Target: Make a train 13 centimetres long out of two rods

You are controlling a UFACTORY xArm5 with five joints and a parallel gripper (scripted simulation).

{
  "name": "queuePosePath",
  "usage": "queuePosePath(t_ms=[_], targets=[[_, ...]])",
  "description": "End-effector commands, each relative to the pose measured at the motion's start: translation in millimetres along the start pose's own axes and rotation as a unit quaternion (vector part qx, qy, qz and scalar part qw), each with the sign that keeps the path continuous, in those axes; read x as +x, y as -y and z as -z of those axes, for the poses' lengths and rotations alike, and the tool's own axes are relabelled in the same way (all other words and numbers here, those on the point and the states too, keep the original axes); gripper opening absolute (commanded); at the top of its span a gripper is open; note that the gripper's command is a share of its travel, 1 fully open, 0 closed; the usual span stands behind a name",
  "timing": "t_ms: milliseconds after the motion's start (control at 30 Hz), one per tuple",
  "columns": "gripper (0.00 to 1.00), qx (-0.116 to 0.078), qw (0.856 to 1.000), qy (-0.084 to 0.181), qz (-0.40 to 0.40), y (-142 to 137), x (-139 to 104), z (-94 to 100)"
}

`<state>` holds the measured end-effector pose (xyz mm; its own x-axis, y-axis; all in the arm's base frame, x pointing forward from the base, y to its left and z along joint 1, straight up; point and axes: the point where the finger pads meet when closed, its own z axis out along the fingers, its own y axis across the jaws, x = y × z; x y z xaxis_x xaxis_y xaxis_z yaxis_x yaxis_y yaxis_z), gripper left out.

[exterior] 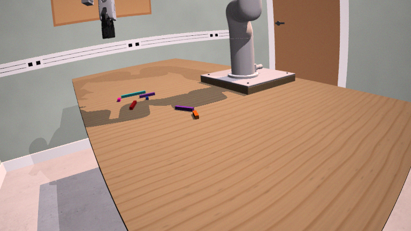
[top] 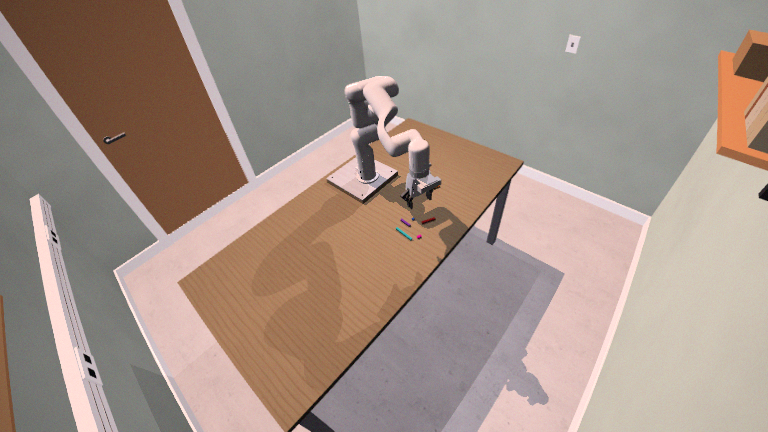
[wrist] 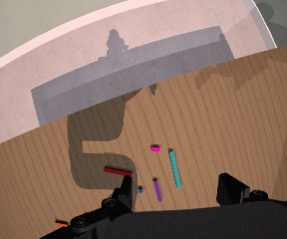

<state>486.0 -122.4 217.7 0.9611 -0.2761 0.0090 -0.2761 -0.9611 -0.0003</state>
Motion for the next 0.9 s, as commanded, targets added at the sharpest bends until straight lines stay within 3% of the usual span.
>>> queuePosePath(t_ms=[0,600,867], targets=[[1.00,0.000,1.000,-0.002,0.000,0,1,1.8],[1.00,0.000,1.000,-0.002,0.001,1,0,1.0],[1.00,0.001,0.999,-0.001,0.032,47,-38,-27.5]])
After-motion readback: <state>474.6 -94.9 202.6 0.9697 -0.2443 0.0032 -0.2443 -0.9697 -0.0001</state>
